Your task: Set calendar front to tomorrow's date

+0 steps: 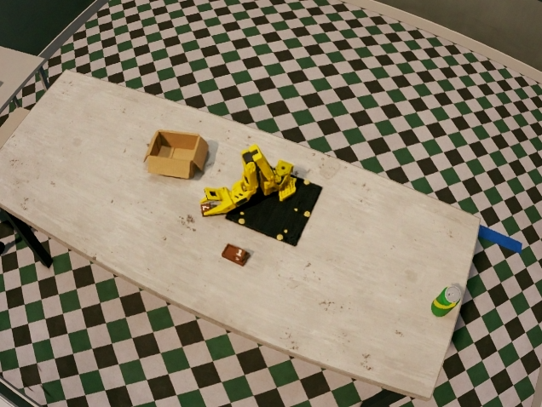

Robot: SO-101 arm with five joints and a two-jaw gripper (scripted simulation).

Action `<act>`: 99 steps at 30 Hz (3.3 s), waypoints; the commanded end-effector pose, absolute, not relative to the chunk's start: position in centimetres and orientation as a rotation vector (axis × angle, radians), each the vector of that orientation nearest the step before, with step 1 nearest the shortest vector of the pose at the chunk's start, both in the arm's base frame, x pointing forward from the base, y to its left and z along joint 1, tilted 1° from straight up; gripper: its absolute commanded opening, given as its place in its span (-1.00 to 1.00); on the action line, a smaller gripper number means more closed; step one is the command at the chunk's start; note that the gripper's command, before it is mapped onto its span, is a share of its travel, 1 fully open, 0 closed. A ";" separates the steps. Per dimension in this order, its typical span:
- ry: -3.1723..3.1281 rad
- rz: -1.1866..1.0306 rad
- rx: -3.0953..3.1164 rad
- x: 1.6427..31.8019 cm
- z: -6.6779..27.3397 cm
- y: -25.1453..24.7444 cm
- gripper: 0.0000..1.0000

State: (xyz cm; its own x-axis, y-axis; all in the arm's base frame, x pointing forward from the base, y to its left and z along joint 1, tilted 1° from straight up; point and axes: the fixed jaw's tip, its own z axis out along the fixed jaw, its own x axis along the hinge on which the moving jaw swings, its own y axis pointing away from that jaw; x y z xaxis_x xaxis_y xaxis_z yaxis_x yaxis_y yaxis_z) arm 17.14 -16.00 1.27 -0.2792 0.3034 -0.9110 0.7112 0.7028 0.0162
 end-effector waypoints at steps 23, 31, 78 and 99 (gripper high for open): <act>1.850 -0.485 0.810 17.1 1.3 -16.2 -0.29; 1.652 -0.264 1.084 16.5 2.0 -15.4 -0.29; 1.382 0.016 1.366 15.9 3.1 -14.8 -0.29; 1.261 0.071 1.296 16.2 5.7 -15.2 -0.30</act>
State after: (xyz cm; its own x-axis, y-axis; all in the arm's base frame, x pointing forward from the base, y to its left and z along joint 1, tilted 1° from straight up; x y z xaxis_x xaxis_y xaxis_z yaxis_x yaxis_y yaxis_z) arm 15.99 -15.10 2.54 0.2462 0.6625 -0.7075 0.7152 0.3685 0.5939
